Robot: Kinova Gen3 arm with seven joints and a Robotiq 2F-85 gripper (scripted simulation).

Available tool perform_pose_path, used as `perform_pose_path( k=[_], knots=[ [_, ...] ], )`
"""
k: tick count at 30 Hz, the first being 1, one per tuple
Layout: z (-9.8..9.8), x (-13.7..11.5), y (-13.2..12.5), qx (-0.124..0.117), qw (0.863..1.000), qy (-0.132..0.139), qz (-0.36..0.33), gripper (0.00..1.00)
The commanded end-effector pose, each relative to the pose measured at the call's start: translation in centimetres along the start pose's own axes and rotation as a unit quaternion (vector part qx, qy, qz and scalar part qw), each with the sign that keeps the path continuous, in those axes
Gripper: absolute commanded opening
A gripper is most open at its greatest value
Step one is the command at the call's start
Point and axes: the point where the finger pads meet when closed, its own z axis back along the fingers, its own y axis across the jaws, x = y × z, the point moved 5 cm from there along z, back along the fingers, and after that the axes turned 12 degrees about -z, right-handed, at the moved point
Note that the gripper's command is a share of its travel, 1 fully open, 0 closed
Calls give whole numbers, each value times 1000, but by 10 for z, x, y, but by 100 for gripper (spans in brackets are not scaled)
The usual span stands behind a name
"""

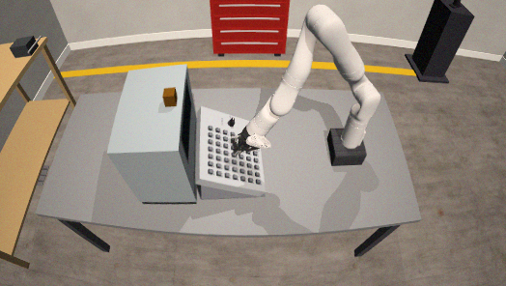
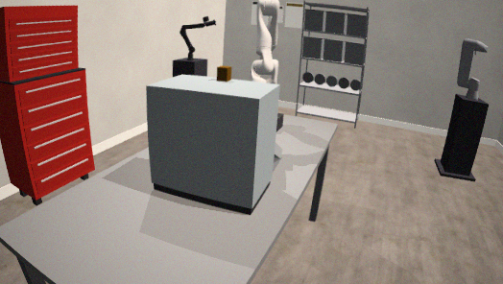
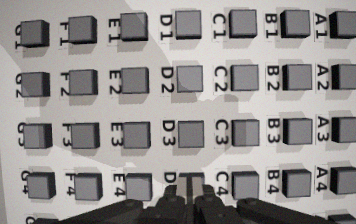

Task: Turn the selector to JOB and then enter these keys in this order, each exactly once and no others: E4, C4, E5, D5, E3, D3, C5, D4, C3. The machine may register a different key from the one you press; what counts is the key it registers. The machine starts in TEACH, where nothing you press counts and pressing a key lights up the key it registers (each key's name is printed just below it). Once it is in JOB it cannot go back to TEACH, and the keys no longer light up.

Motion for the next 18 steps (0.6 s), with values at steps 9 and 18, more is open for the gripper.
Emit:
perform_pose_path(
  k=[9, 18],
  knots=[
    [18, -1, 0, 0, 1000, 1, 2, 10],
    [26, -1, 0, 0, 1000, 1, 2, 10]
  ],
)
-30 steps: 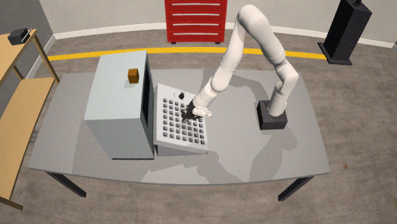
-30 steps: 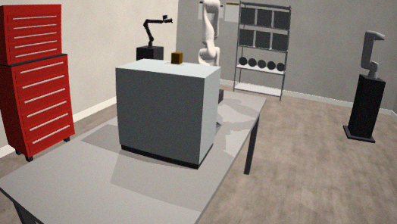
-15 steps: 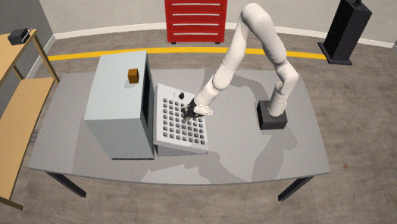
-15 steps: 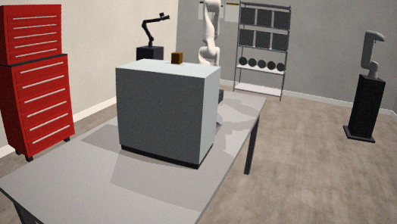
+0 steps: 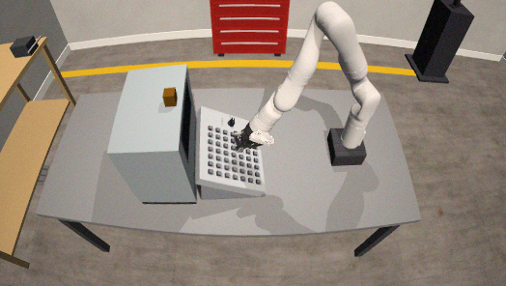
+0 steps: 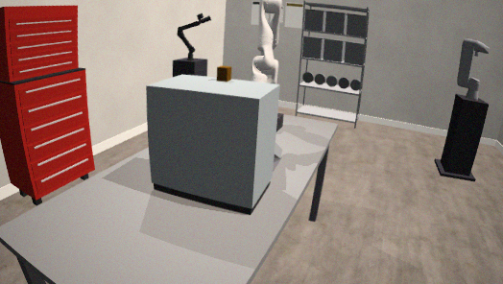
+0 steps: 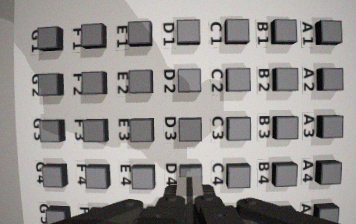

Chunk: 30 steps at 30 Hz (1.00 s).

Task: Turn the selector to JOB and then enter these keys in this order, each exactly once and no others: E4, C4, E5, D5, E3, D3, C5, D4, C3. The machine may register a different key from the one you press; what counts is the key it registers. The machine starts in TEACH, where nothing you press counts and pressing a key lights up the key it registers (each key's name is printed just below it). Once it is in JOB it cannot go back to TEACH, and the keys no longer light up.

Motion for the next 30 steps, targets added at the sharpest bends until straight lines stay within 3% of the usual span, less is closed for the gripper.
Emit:
perform_pose_path(
  k=[1, 9, 19, 30],
  knots=[
    [4, -1, -1, -1, 1000, 1, -1, 10],
    [4, 1, 4, 2, 1000, 2, -1, 10],
    [4, 55, 49, 2, 1000, 3, -1, 10],
    [-1, 58, 51, 6, 1000, 1, -1, 10]
  ],
)
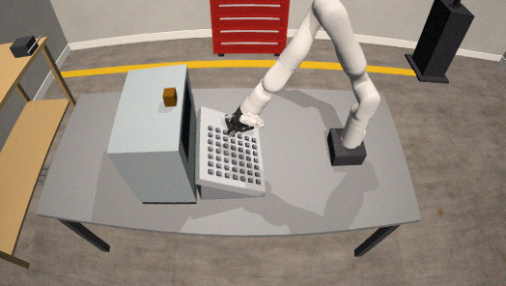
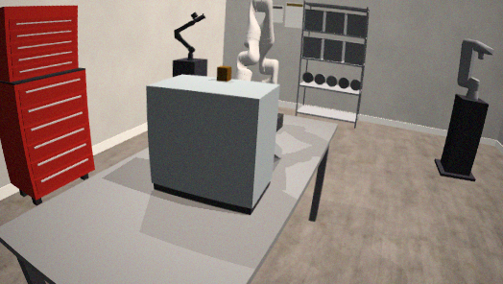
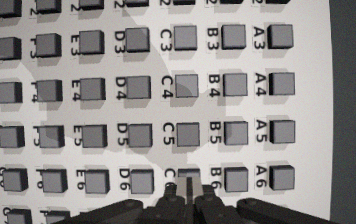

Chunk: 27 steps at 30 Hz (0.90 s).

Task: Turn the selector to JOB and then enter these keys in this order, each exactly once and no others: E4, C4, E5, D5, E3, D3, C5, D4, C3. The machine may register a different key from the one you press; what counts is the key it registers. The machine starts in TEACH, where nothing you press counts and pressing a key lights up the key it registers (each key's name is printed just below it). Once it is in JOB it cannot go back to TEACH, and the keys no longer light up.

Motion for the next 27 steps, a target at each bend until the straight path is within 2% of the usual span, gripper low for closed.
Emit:
perform_pose_path(
  k=[1, 10, 27],
  knots=[
    [-4, 2, 4, 4, 1000, 0, 3, 10],
    [-18, 3, 4, 4, 1000, -1, 3, 10],
    [-21, 2, 3, 2, 1000, -1, 4, 10]
  ],
)
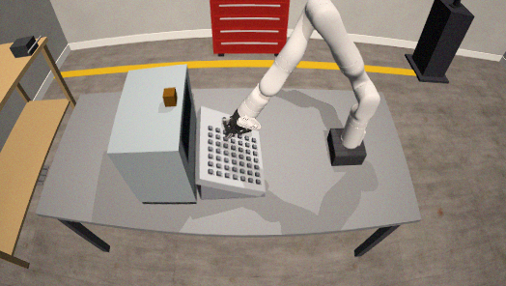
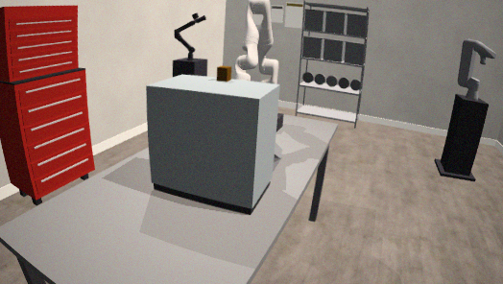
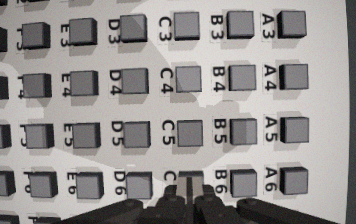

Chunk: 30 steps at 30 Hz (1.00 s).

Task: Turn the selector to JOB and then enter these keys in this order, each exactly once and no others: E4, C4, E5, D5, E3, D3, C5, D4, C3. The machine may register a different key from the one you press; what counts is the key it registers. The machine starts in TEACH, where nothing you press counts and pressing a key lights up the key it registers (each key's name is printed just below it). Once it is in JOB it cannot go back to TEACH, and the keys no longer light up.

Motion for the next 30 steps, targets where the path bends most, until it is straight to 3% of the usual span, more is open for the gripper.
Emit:
perform_pose_path(
  k=[1, 30],
  knots=[
    [-1, -1, 3, 4, 1000, 1, 6, 10],
    [-6, -1, 4, 4, 1000, 1, 5, 10]
  ],
)
